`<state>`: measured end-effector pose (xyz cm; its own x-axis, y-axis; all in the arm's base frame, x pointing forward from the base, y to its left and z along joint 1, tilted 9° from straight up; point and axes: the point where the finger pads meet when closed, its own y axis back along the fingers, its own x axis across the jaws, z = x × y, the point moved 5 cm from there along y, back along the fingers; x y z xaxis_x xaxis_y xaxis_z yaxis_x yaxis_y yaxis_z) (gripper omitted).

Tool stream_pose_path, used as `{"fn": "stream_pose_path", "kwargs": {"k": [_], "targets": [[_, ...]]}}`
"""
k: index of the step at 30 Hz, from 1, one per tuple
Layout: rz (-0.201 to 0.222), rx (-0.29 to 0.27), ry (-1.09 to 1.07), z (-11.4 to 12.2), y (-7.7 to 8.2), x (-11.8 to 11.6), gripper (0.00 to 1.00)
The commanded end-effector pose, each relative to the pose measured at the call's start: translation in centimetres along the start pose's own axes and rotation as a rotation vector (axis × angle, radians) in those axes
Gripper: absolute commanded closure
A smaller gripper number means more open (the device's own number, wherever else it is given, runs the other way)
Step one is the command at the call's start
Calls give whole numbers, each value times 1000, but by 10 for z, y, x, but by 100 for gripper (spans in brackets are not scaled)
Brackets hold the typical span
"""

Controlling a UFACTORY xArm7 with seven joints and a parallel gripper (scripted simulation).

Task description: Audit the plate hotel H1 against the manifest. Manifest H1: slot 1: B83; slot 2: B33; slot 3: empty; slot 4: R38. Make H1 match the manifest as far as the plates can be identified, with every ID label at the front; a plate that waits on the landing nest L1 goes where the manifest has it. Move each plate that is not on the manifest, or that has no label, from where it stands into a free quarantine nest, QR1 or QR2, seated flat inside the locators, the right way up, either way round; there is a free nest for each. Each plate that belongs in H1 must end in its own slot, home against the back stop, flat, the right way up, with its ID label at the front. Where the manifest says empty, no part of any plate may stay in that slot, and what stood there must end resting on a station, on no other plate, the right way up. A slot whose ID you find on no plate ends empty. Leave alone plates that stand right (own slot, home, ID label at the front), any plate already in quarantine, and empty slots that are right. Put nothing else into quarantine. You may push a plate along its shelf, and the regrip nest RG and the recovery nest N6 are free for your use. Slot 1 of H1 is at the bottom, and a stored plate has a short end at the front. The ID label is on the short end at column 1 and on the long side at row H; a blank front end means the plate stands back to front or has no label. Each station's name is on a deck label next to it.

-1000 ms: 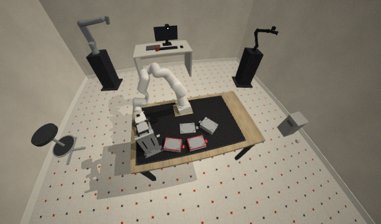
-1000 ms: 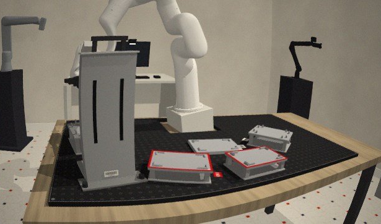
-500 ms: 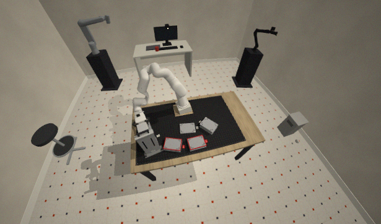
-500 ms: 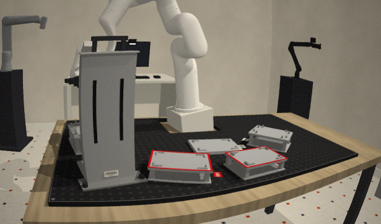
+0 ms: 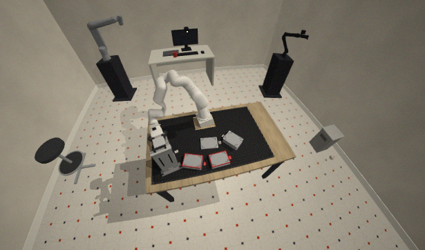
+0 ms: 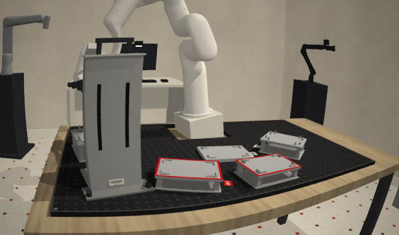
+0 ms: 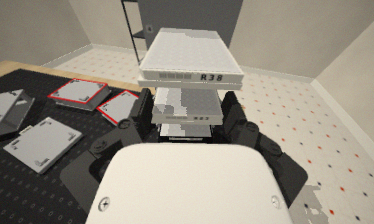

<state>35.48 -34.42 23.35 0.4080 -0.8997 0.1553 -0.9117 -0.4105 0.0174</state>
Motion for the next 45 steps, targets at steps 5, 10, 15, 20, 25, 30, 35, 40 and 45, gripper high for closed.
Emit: {"fn": "stream_pose_path", "kwargs": {"k": [5, 10, 15, 20, 25, 30, 35, 40, 45], "targets": [[0, 1, 4, -1, 0, 1, 100], [0, 1, 4, -1, 0, 1, 100], [0, 1, 4, -1, 0, 1, 100], [0, 1, 4, -1, 0, 1, 100], [0, 1, 4, -1, 0, 1, 100], [0, 1, 4, -2, 0, 1, 100], [0, 1, 4, -3, 0, 1, 100], [0, 1, 4, -3, 5, 1, 100], [0, 1, 4, -3, 10, 1, 100]]}}
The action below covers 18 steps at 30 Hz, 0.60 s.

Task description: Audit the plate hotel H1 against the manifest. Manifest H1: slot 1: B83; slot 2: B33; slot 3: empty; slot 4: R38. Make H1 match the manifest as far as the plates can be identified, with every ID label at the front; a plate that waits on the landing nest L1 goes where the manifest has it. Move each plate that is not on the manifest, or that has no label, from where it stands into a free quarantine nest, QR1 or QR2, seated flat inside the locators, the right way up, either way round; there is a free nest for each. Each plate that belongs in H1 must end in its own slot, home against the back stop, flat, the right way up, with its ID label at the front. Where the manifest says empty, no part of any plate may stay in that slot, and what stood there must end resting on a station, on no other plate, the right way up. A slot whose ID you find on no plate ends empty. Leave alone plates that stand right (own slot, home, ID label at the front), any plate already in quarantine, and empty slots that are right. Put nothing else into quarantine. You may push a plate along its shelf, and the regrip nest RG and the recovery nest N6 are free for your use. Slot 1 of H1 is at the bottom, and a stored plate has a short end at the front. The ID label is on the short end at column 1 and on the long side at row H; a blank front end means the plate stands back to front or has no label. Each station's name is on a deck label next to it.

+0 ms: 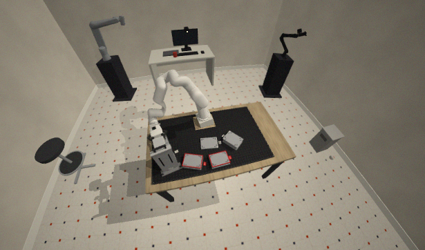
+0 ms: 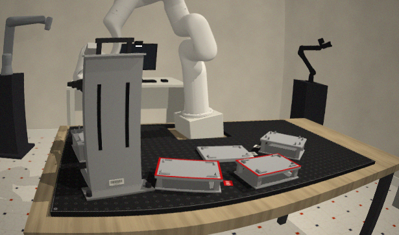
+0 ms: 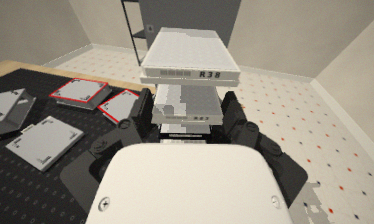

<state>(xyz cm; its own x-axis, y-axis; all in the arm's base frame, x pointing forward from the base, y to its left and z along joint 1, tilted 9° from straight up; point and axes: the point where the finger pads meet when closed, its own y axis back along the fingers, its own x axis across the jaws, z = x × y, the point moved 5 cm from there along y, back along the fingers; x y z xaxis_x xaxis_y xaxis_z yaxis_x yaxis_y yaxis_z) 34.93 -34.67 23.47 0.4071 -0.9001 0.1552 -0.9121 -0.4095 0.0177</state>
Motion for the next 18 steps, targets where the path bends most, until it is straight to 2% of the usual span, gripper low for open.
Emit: {"fn": "stream_pose_path", "kwargs": {"k": [1, 18], "targets": [[-1, 1, 4, -2, 6, 1, 100], [-1, 1, 4, -2, 31, 1, 100]]}}
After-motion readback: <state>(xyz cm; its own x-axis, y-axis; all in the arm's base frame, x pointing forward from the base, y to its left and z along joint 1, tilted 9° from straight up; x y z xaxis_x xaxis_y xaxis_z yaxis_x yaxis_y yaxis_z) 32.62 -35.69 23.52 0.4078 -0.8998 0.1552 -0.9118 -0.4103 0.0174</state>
